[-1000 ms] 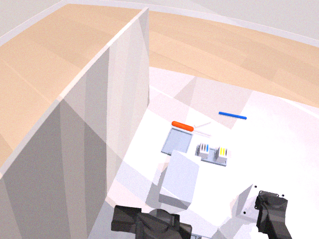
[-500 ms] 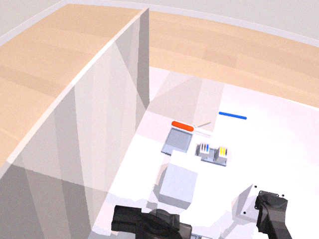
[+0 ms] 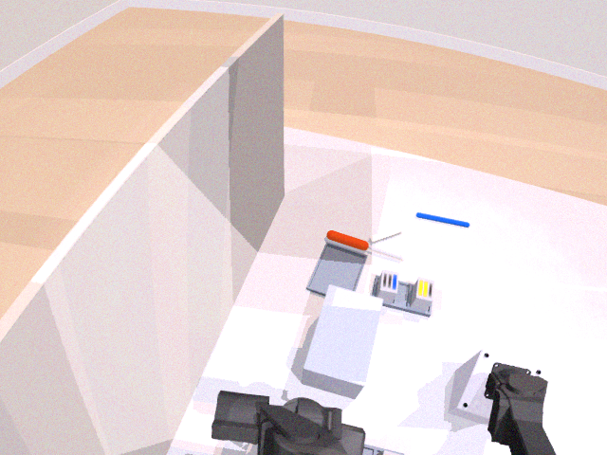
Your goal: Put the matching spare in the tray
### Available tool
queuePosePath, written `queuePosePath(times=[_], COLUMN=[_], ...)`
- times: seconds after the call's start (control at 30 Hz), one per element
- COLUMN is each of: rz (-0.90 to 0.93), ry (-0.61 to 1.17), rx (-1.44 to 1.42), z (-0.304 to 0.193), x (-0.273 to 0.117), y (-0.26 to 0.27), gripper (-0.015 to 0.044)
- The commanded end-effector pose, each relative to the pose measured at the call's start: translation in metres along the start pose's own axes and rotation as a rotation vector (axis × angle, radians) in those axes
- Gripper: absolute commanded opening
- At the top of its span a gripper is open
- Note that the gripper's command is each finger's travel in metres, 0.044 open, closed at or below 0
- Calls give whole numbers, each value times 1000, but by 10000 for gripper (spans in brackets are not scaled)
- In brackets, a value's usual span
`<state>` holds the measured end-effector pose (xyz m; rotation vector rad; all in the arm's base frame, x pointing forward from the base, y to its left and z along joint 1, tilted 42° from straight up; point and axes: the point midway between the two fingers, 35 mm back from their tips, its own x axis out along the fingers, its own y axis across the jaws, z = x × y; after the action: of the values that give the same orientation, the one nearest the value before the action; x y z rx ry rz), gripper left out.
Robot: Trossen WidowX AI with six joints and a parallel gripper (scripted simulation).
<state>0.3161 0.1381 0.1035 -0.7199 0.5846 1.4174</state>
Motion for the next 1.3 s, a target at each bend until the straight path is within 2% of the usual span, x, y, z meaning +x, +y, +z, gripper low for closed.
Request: queuePosePath(times=[0.0,0.2,0.6,1.0,1.27], rz=[0,0,2,7,6], ry=[0,1,9,14,16], rx=[0,0,5,12,9], z=[0,0,-1,-3,-7], x=[0,-4,-78,-77,-114], y=[0,-1,0,1,-1], gripper=[0,0,0,0,0])
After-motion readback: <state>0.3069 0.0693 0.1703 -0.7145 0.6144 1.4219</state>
